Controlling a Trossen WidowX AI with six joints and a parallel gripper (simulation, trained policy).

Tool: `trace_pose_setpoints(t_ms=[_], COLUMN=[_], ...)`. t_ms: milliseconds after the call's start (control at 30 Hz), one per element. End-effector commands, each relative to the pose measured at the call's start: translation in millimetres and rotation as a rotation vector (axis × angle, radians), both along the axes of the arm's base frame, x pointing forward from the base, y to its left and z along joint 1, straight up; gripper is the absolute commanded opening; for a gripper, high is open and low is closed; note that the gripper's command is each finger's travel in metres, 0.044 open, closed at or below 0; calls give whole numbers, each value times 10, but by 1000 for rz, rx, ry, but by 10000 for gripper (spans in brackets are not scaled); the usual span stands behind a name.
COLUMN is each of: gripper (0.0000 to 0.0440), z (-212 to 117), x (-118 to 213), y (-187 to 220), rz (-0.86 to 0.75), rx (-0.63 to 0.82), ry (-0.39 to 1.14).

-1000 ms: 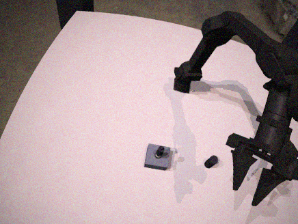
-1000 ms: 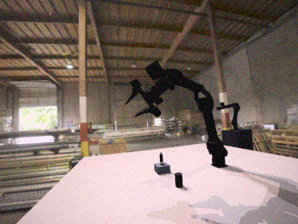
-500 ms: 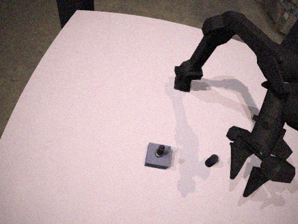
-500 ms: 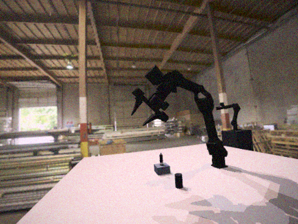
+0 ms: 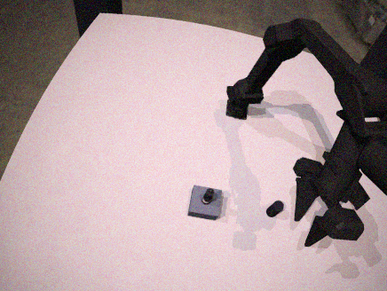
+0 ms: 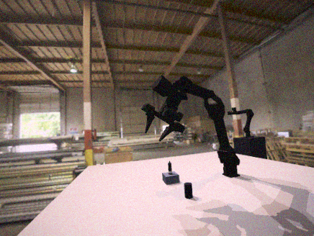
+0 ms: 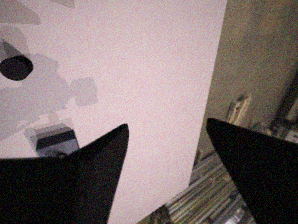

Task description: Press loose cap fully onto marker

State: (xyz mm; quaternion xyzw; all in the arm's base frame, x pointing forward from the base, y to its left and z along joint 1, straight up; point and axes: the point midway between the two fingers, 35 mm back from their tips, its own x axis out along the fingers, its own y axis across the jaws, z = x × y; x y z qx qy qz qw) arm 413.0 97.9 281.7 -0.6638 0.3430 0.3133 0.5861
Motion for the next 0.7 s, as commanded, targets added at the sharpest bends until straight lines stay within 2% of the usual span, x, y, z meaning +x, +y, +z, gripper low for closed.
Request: trace_pose_setpoints(t_ms=[0,667], gripper=[313,316], z=[-88,-544], x=[-43,-339], y=[20,91], rz=[-7,-60], rx=[12,62], ry=[41,286])
